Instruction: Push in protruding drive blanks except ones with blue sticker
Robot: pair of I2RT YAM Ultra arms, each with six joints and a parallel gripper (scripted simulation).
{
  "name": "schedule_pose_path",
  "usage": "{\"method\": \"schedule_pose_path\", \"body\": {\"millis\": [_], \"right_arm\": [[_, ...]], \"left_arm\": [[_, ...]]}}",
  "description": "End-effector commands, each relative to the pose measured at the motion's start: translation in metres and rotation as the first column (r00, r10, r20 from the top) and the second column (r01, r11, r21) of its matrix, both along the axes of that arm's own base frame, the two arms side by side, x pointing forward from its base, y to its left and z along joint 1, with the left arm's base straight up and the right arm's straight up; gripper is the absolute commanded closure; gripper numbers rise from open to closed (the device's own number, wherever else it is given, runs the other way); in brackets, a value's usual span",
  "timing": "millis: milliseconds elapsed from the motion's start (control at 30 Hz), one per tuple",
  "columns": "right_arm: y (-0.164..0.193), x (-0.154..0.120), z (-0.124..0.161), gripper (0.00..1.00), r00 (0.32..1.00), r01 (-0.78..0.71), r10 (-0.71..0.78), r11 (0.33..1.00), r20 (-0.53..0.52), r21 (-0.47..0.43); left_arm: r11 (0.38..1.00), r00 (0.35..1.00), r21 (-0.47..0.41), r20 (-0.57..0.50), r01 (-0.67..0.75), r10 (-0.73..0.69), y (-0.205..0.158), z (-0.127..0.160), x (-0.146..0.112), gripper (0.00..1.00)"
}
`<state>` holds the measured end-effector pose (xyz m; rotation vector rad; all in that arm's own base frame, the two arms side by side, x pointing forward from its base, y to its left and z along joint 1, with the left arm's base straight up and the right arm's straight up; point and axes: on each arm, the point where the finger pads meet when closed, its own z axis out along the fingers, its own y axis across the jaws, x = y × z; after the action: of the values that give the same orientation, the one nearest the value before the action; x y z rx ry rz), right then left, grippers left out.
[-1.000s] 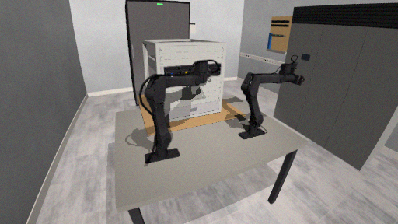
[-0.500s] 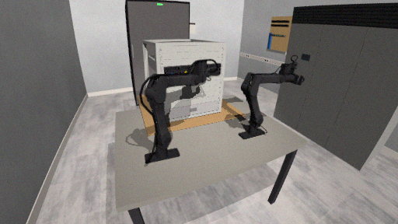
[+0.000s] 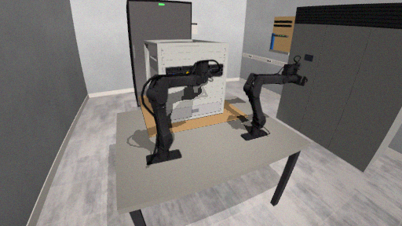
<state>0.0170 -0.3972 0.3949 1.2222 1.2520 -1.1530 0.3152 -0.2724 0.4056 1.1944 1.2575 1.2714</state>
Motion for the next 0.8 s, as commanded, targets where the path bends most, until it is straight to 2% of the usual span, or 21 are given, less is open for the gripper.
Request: {"method": "schedule_pose_path", "body": {"millis": [0,767], "right_arm": [[-0.0005,-0.0046,0.021,0.0,1.0,0.006,-0.007,0.999,-0.01,-0.047],[-0.0005,-0.0046,0.021,0.0,1.0,0.006,-0.007,0.999,-0.01,-0.047]], "left_arm": [[0.999,1.0,-0.038,0.016,-0.003,0.004,-0.0003,0.0126,0.0068,1.0],[0.999,1.0,-0.045,0.02,0.0,0.001,0.0021,0.0165,0.0075,1.0]]}}
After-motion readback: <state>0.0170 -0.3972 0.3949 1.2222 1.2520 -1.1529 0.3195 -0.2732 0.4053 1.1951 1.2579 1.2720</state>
